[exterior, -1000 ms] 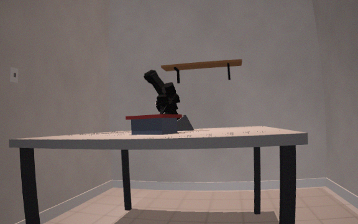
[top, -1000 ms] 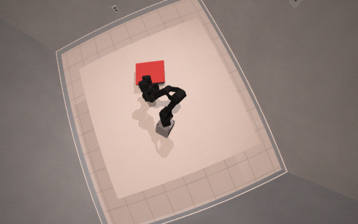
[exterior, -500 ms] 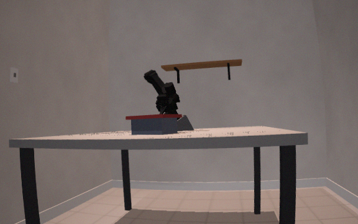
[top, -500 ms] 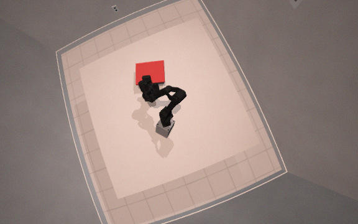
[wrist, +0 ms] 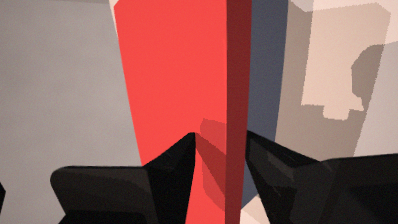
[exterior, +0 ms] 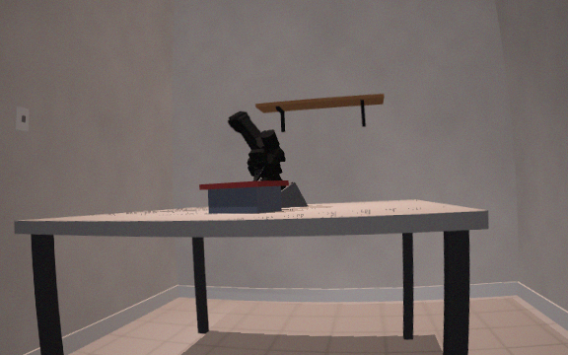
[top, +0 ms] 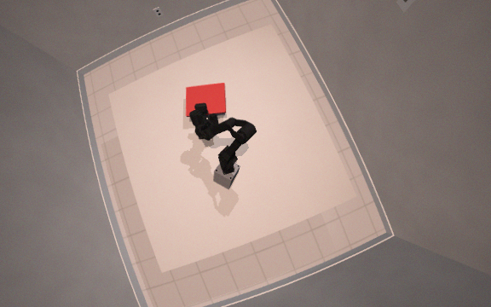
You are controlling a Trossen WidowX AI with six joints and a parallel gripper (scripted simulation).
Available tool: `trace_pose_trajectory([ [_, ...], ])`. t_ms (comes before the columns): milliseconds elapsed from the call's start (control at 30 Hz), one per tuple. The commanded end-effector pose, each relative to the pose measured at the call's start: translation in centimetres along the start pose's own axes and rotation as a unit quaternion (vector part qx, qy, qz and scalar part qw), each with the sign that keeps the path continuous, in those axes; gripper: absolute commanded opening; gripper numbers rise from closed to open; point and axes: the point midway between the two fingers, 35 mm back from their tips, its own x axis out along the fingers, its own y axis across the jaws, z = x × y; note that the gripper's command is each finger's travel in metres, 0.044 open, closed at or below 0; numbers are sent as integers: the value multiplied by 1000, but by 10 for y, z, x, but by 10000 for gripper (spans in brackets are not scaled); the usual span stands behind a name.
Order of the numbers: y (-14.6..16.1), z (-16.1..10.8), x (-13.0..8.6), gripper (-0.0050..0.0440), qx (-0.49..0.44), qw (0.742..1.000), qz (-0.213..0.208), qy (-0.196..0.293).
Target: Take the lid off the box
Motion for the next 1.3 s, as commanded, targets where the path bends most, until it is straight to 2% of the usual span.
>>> trace_pose_trajectory([
  [0,2,0,-2,-50,1,1000,2,-1],
  [1267,7,0,-7,-50,1,1000,2,-1],
])
